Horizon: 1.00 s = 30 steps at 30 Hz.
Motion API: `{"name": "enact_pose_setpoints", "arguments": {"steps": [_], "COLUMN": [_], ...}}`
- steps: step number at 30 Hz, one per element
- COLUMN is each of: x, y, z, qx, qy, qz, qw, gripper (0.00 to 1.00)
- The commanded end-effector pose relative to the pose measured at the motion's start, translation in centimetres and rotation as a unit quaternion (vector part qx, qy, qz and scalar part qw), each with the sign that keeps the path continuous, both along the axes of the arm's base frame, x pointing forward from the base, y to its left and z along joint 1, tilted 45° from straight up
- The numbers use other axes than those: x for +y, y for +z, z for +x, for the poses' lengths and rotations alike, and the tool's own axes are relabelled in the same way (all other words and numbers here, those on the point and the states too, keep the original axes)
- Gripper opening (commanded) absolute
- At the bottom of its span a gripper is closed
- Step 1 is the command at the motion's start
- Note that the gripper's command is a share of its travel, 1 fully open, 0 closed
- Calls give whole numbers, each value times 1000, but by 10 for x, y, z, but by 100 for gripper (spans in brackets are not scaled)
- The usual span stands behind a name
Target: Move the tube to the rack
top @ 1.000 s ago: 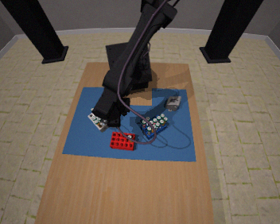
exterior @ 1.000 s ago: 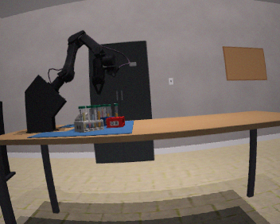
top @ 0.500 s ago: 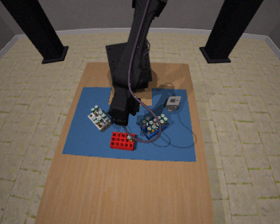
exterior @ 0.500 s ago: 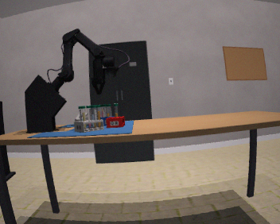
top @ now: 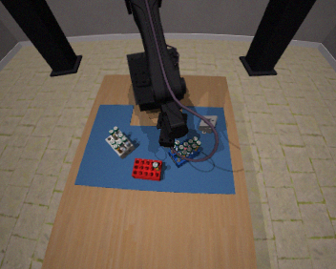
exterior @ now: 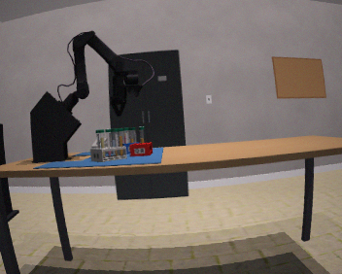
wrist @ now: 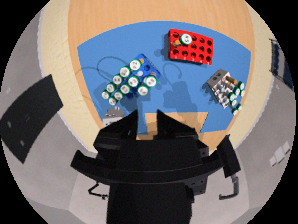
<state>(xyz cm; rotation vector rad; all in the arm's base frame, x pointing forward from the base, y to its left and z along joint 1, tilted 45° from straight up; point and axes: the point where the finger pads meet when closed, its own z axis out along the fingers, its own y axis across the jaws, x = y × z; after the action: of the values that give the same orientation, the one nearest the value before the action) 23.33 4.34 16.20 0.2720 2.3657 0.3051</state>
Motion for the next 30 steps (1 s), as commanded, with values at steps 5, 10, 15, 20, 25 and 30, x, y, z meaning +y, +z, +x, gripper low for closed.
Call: {"name": "enact_pose_setpoints", "arguments": {"steps": [5, 10, 15, 20, 25, 30], "x": [23, 37, 62, 89, 104, 98], "y": [10, 10, 11, 12, 13, 22], "z": [6, 5, 5, 4, 3, 2], "qx": [-8, -4, -4, -4, -5, -15], "qy": [-61, -61, -60, -60, -60, -65], "qz": [-9, -11, -11, -11, -11, 3], "qw": [998, 998, 998, 998, 998, 998], "gripper": [30, 30, 30, 30, 30, 30]}}
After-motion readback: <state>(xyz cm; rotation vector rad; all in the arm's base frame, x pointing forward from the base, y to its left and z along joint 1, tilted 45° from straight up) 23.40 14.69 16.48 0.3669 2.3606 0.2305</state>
